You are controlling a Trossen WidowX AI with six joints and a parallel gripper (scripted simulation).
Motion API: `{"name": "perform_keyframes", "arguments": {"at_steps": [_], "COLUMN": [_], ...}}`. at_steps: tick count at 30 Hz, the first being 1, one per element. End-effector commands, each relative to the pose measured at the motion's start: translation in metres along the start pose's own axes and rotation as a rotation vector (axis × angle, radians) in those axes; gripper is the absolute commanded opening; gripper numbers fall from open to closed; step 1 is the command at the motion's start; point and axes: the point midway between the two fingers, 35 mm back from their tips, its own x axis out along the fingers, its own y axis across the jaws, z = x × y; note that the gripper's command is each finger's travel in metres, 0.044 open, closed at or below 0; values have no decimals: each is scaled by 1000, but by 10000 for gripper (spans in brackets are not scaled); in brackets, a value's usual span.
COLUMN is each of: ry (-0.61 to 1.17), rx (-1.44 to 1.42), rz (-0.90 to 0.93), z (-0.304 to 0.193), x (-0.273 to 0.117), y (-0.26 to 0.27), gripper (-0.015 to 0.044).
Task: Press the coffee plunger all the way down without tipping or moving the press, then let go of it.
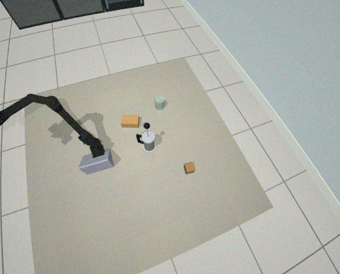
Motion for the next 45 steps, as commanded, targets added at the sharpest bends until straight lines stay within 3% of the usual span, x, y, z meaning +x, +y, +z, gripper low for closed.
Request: {"name": "perform_keyframes", "arguments": {"at_steps": [1, 5, 14, 23, 34, 45], "ry": [0, -2, 13, 40, 124, 263], "rx": [6, 77, 365, 581, 800, 878], "rz": [6, 73, 391, 759, 1248, 1801], "z": [0, 6, 47, 116, 218, 322], "x": [2, 21, 76, 81, 17, -117], "y": [2, 32, 169, 311, 450, 538], "gripper": [426, 440, 440, 440, 440, 440]}}
